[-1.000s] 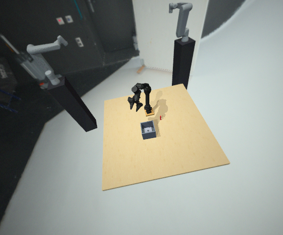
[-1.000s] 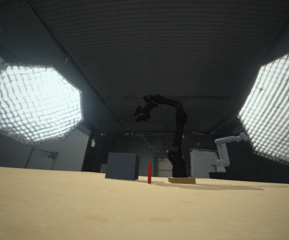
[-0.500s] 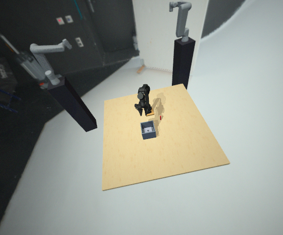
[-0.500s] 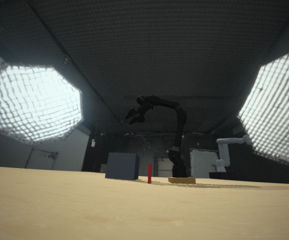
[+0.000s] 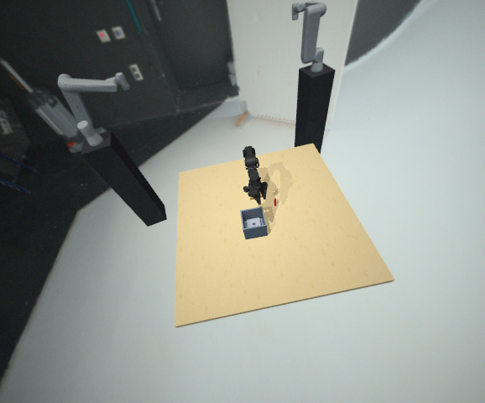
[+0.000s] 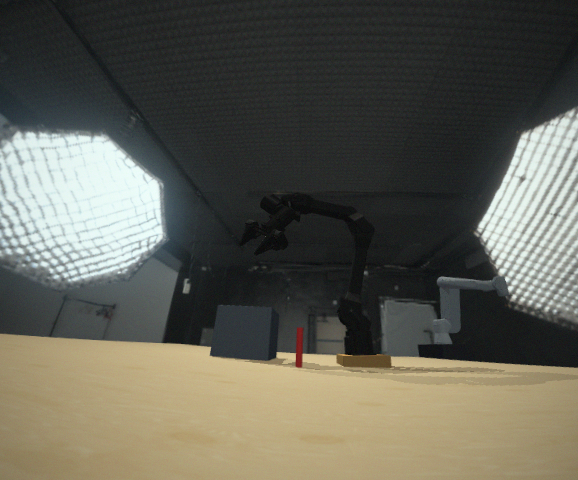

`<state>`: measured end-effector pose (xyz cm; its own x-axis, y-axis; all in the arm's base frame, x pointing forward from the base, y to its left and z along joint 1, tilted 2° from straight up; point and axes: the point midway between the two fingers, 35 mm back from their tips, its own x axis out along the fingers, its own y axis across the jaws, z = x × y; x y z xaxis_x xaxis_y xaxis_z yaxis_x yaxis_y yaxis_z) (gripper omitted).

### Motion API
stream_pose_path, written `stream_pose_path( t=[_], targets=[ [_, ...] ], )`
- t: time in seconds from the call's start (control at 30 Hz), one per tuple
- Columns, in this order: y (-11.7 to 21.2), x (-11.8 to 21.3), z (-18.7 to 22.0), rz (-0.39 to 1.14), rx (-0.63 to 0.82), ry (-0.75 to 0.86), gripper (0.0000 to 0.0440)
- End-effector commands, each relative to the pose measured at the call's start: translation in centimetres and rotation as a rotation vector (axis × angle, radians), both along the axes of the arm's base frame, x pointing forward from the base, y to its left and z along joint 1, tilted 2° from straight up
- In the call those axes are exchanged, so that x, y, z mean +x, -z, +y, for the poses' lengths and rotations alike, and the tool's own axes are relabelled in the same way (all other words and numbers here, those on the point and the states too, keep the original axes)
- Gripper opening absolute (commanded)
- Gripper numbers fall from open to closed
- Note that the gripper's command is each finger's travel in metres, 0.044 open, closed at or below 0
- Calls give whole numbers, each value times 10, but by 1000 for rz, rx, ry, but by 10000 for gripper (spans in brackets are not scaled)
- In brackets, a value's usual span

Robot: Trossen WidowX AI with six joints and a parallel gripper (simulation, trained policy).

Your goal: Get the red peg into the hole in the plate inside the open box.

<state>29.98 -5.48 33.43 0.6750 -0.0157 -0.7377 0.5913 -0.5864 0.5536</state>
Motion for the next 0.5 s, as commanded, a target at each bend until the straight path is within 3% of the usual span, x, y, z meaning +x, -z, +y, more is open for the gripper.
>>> stream_pose_path(
  t=[0.0,0.47],
  targets=[
    [16,0,18,52,28,-58,440],
    [80,-22,92,284,59,-346,440]
  ],
)
